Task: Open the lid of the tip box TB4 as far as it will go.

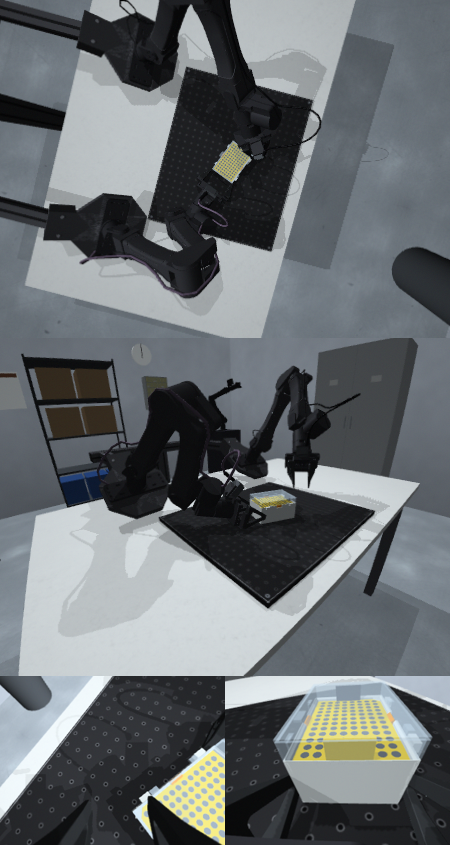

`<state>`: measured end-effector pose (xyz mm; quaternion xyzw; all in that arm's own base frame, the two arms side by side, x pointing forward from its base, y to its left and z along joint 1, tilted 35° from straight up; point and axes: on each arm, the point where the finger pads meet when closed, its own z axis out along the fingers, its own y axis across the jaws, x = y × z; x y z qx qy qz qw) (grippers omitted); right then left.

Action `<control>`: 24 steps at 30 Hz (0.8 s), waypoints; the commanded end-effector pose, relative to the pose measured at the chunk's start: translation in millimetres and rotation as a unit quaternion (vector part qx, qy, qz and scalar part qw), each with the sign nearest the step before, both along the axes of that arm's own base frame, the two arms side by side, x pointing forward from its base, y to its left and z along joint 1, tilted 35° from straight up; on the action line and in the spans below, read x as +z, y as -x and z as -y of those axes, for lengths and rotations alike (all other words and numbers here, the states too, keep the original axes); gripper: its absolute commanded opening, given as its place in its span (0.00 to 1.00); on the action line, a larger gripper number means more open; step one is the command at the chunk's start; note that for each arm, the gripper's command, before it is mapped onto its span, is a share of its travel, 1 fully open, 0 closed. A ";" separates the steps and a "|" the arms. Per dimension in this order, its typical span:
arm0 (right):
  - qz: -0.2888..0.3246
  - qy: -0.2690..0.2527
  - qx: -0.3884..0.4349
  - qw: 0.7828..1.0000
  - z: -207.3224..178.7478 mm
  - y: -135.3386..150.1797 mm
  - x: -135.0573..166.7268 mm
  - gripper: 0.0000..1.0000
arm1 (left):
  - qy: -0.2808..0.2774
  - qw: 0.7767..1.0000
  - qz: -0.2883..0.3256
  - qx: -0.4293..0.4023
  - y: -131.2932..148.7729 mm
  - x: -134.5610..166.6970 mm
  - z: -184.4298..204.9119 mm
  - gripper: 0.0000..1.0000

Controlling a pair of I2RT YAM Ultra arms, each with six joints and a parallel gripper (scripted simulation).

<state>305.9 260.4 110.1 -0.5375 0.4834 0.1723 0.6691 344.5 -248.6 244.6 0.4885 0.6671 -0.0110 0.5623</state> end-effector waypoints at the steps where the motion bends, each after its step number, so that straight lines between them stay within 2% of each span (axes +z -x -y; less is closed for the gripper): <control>1: -0.001 0.000 0.005 1.000 -2.9 -0.9 0.0 0.84 | 0.091 0.992 0.068 0.054 -13.8 24.6 18.7 0.43; 12: -0.001 0.000 0.005 1.000 -2.9 -0.9 0.0 0.84 | 0.244 0.962 0.069 0.098 11.1 2.0 50.5 0.43; 14: -0.001 0.000 0.005 1.000 -2.9 -0.9 0.0 0.84 | 0.244 0.962 0.069 0.098 11.1 2.0 50.5 0.43; 22: -0.001 0.000 0.005 1.000 -2.9 -0.9 0.0 0.84 | 0.373 0.918 0.054 0.125 43.6 -11.1 52.5 0.43; 24: -0.001 0.000 0.005 1.000 -2.9 -0.9 0.0 0.84 | 0.378 0.915 0.061 0.126 56.0 -18.5 51.5 0.43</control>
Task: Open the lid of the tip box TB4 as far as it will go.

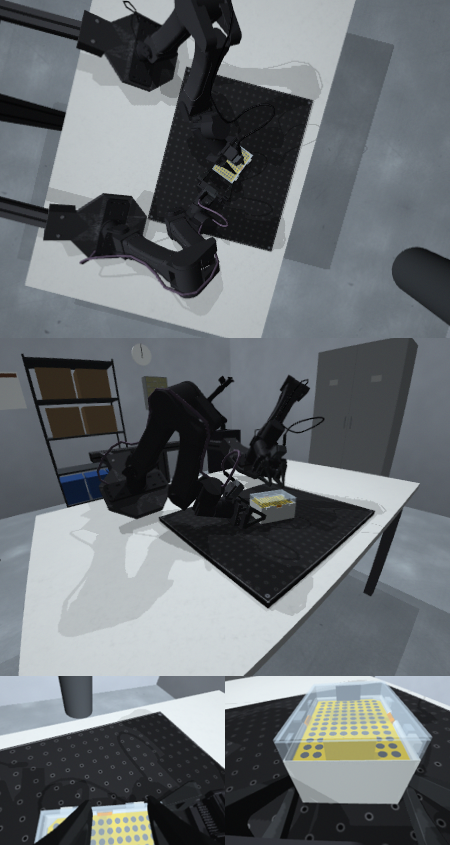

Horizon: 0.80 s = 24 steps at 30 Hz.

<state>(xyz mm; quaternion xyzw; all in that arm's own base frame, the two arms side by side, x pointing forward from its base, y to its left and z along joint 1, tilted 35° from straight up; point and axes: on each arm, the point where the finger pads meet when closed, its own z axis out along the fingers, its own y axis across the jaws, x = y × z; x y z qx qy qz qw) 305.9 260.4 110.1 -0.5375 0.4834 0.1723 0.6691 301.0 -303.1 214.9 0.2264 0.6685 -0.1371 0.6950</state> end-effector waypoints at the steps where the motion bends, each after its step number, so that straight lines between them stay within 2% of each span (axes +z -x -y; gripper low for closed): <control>1: -0.001 0.000 0.005 1.000 -2.9 -0.9 0.0 0.84 | 0.084 0.995 0.040 0.030 19.6 5.8 -3.0 0.43; 5: -0.001 0.000 0.005 1.000 -2.9 -0.9 0.0 0.84 | 0.088 0.995 0.039 0.023 44.5 -12.4 -8.5 0.43; 8: -0.001 0.000 0.005 1.000 -2.9 -0.9 0.0 0.84 | 0.089 0.995 0.038 0.021 49.3 -15.9 -10.8 0.43; 10: -0.001 0.000 0.005 1.000 -2.9 -0.9 0.0 0.84 | 0.063 0.997 0.045 0.001 59.2 -25.2 -10.0 0.43; 14: -0.001 0.000 0.005 1.000 -2.9 -0.9 0.0 0.84 | -0.023 0.998 0.032 0.042 52.3 -67.1 -39.5 0.43; 16: -0.001 0.000 0.005 1.000 -2.9 -0.9 0.0 0.84 | -0.049 0.998 0.027 0.040 49.5 -80.4 -43.8 0.43; 24: -0.001 0.000 0.005 1.000 -2.9 -0.9 0.0 0.84 | -0.058 0.997 0.021 0.054 39.8 -88.8 -46.4 0.43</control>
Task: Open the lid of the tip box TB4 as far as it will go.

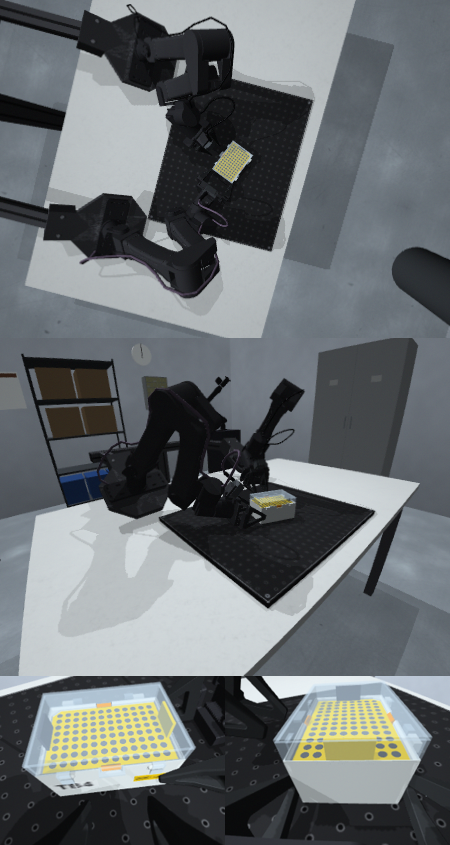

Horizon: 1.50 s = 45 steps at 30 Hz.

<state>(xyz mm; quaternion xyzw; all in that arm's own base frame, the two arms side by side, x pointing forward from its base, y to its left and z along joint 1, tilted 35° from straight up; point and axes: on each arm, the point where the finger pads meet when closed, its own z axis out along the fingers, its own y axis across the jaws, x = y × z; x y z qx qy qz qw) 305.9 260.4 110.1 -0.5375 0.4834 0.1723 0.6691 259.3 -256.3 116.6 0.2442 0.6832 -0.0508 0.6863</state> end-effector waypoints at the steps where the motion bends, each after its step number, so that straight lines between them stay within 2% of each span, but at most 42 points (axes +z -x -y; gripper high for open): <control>1: -0.001 0.000 0.005 1.000 -2.9 -0.9 0.0 0.84 | 0.016 1.000 0.016 -0.003 0.1 9.5 2.8 0.43; 22: -0.001 0.000 0.005 1.000 -2.9 -0.9 0.0 0.84 | 0.022 0.999 0.032 -0.005 -23.2 18.9 13.1 0.43; 31: -0.001 0.000 0.005 1.000 -2.9 -0.9 0.0 0.84 | 0.023 0.999 0.031 -0.008 -21.7 18.9 14.7 0.43; 34: -0.001 0.000 0.005 1.000 -2.9 -0.9 0.0 0.84 | 0.023 0.999 0.031 -0.008 -21.7 18.9 14.7 0.41; 45: -0.001 0.000 0.005 1.000 -2.9 -0.9 0.0 0.84 | 0.023 0.999 0.031 -0.005 -19.3 19.6 10.5 0.26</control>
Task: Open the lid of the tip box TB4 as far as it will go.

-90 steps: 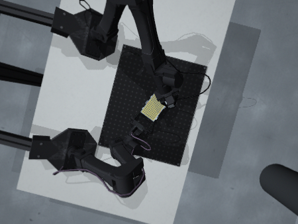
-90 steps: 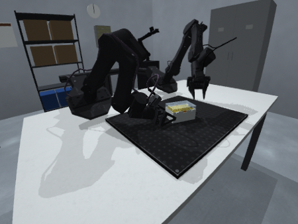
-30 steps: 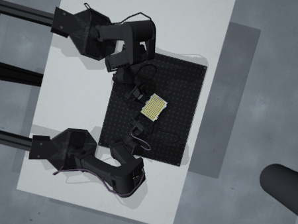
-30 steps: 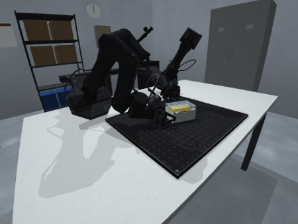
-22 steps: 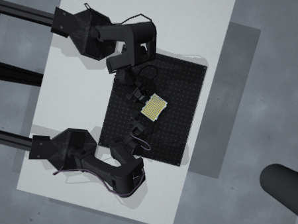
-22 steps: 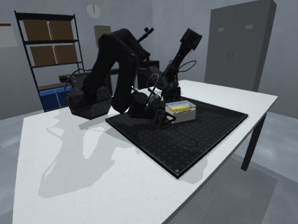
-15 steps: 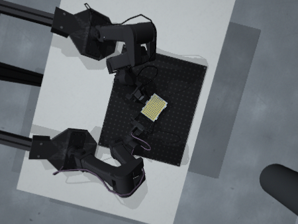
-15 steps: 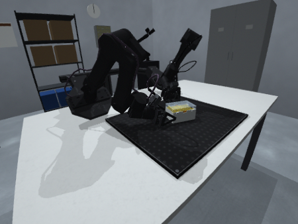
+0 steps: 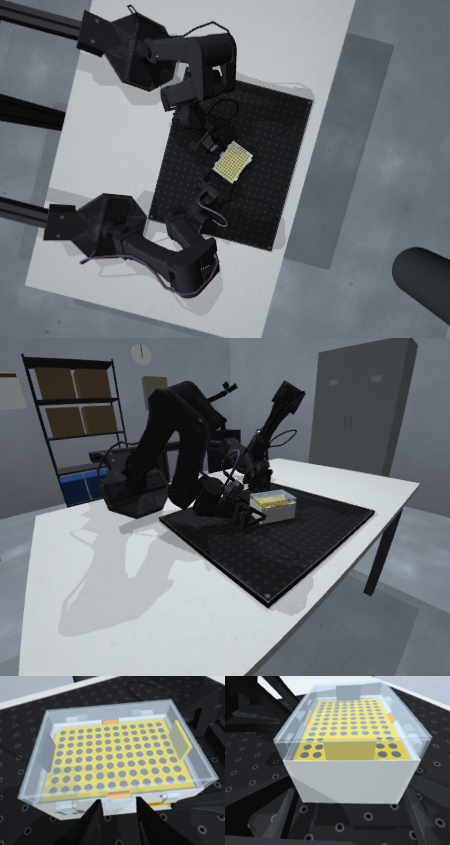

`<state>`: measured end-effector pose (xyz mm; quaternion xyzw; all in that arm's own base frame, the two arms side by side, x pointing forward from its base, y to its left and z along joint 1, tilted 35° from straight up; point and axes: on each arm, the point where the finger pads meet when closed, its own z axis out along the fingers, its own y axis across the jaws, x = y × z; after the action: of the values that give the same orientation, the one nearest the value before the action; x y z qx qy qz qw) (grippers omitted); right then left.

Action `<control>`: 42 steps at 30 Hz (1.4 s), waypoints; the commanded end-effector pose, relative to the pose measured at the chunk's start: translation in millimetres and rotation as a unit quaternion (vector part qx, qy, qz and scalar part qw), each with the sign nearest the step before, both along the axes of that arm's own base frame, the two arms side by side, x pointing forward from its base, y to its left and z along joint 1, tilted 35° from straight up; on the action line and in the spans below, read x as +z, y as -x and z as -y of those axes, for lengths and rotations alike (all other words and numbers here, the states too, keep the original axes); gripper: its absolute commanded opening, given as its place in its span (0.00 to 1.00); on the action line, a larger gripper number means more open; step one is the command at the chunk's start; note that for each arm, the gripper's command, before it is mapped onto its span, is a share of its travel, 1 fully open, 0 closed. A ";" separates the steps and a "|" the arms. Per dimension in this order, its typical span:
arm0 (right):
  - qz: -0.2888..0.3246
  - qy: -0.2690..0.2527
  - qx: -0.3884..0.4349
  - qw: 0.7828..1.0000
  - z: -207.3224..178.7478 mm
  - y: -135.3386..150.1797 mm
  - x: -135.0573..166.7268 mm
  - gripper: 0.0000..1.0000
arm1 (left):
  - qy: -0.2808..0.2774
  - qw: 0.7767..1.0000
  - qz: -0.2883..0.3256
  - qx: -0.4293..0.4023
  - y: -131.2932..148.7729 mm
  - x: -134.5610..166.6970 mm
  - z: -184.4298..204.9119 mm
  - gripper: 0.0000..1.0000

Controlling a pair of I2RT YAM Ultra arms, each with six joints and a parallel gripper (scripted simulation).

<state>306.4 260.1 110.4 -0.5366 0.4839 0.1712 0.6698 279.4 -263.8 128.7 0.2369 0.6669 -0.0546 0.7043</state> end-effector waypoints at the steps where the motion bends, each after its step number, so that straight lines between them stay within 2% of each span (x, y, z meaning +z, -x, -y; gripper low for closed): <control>1: -0.001 0.000 0.006 1.000 -3.1 -0.4 -0.3 0.84 | 0.011 1.000 0.009 -0.004 1.1 8.1 2.9 0.24; 12: -0.001 0.000 0.006 1.000 -3.1 -0.4 -0.3 0.84 | 0.014 1.000 0.008 -0.002 2.1 9.2 1.3 0.12; 19: -0.001 0.000 0.006 1.000 -3.1 -0.4 -0.3 0.84 | 0.027 0.999 0.035 -0.003 3.8 32.8 9.2 0.12; 26: -0.001 0.000 0.006 1.000 -3.1 -0.4 -0.3 0.84 | 0.007 1.000 0.002 -0.002 15.2 19.2 -0.6 0.12; 42: -0.001 0.000 0.006 1.000 -3.1 -0.4 -0.3 0.84 | 0.007 1.000 0.005 -0.002 15.2 20.5 -0.6 0.12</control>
<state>305.4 260.8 112.8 -0.5366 0.4792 0.1731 0.6727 269.5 -266.0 145.3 0.2355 0.6643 -0.0595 0.7069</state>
